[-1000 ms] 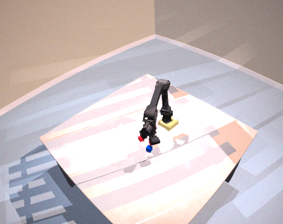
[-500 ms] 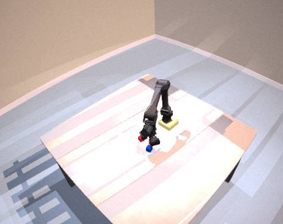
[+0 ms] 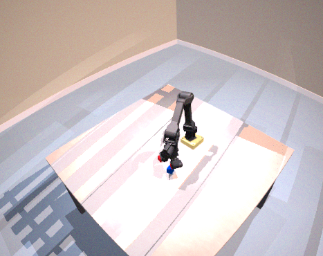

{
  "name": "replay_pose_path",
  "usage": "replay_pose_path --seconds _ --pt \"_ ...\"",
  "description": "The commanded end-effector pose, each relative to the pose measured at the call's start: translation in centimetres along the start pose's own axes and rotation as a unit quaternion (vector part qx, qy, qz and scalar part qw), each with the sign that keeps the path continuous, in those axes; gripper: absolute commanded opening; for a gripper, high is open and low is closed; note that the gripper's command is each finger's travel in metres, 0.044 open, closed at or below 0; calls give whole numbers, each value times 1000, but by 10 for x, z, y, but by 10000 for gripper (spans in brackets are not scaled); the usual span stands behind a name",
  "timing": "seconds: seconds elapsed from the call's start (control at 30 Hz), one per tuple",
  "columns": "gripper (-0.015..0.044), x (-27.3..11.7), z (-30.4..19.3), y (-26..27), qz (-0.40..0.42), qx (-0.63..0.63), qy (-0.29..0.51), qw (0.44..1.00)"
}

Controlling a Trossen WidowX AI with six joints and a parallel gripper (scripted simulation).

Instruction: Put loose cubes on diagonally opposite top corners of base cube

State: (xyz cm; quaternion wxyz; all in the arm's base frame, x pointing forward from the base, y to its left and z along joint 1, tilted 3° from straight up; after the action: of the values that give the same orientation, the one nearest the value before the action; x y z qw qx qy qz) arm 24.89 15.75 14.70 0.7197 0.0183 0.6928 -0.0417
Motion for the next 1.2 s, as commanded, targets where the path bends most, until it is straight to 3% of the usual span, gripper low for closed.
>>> replay_pose_path --seconds 0.0,0.67,0.8,1.17 --pt "105 2 -1 -1 -2 1 0 1000" --pt "105 3 -1 -1 -2 -2 0 1000" --pt "205 3 -1 -1 -2 -2 0 1000" --pt "205 -8 -1 0 -1 0 1 1000"
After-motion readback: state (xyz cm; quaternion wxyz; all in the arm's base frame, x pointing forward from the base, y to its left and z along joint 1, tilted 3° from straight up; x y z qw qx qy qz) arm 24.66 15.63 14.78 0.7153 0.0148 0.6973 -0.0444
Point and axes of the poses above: the point midway between the two fingers, 35 mm back from their tips, its own x axis out along the fingers, its own y axis across the jaws, z = x × y, the point moved 9 cm from there along -x, back along the fingers, and after that the axes turned 12 degrees about -x, right-handed, at the moved point
